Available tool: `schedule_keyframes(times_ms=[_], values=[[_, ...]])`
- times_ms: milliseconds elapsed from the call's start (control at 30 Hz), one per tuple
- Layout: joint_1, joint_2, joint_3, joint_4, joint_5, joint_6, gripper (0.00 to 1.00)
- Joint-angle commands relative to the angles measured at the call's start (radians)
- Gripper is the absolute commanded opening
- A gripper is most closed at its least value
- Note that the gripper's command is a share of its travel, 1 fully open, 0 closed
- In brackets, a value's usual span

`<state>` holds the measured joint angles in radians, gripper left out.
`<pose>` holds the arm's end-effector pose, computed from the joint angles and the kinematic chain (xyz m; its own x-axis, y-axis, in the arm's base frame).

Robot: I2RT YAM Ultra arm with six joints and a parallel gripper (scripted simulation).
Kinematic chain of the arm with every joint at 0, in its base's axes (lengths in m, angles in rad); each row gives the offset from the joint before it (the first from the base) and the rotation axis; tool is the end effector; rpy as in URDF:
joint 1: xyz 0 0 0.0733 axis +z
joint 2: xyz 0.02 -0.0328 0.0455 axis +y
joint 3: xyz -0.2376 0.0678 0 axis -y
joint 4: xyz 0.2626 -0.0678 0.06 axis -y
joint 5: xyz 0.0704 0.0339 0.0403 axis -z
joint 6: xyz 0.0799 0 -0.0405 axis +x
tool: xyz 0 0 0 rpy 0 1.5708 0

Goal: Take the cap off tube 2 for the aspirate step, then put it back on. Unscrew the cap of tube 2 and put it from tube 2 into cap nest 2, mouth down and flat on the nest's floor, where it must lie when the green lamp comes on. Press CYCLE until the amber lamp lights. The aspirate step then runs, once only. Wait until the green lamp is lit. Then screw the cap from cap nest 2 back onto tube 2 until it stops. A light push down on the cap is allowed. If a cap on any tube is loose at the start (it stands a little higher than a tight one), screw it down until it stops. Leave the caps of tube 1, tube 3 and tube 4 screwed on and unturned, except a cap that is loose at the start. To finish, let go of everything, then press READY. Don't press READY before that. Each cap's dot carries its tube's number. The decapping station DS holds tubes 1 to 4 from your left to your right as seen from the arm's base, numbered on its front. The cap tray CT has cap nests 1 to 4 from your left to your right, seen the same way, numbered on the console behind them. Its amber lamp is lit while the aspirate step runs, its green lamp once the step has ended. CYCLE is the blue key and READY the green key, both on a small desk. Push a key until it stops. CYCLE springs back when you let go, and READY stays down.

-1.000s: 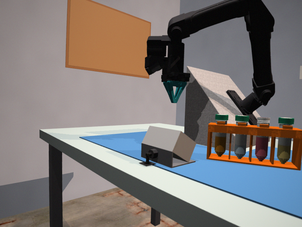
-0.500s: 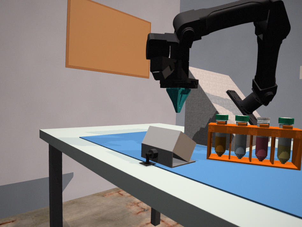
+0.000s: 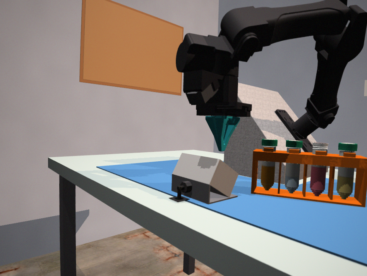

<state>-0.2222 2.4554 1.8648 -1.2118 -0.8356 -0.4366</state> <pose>0.4295 -0.0352 0.0523 -0.9930 -0.0664 -0.0973 -0.1170 0.6496 0.7512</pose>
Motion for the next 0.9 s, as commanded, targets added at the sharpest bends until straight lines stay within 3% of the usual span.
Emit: schedule_keyframes(times_ms=[0, 867], values=[[-0.021, -0.005, 0.006, -0.004, -0.005, 0.029, 0.0], [-0.034, -0.002, 0.015, -0.024, -0.002, 0.009, 0.0]])
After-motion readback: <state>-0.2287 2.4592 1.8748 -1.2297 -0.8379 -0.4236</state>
